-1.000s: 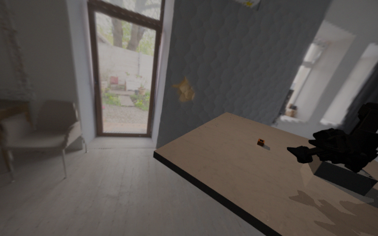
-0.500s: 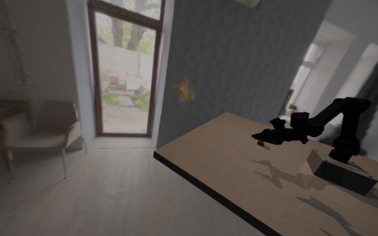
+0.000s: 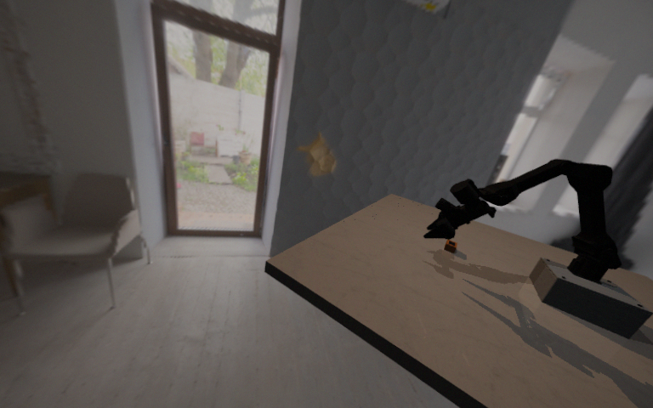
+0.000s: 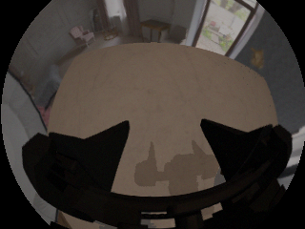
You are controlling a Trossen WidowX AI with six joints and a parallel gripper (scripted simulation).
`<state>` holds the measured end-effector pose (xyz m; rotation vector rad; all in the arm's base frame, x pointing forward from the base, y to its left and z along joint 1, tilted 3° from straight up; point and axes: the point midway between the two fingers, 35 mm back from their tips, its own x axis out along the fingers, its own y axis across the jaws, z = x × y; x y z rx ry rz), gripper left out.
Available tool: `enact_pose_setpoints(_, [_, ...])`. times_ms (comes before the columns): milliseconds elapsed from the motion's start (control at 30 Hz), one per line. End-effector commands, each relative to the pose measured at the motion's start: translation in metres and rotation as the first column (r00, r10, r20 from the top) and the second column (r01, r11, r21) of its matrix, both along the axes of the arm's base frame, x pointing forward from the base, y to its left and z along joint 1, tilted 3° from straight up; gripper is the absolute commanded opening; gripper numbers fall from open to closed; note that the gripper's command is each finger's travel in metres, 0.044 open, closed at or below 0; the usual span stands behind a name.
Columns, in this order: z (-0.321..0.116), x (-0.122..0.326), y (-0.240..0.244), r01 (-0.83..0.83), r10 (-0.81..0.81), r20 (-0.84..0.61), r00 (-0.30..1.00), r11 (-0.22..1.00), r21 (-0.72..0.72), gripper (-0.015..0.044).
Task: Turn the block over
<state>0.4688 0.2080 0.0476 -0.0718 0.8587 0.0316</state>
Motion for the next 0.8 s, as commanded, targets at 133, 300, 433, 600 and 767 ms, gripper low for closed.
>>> enact_pose_setpoints(133, [-0.007,-0.024,-0.117,0.022,-0.051,-0.341,0.939,0.996,-0.088,0.0440])
enact_pose_setpoints(300, [-0.004,-0.052,-0.171,0.039,-0.074,-0.503,0.861,0.996,-0.080,0.0440])
enact_pose_setpoints(433, [0.002,-0.078,-0.204,0.059,-0.078,-0.612,0.787,0.997,-0.050,0.0440])
enact_pose_setpoints(600, [0.003,-0.080,-0.205,0.061,-0.077,-0.618,0.782,0.997,-0.048,0.0440])
enact_pose_setpoints(767, [0.000,-0.079,-0.205,0.061,-0.077,-0.618,0.782,0.997,-0.048,0.0440])
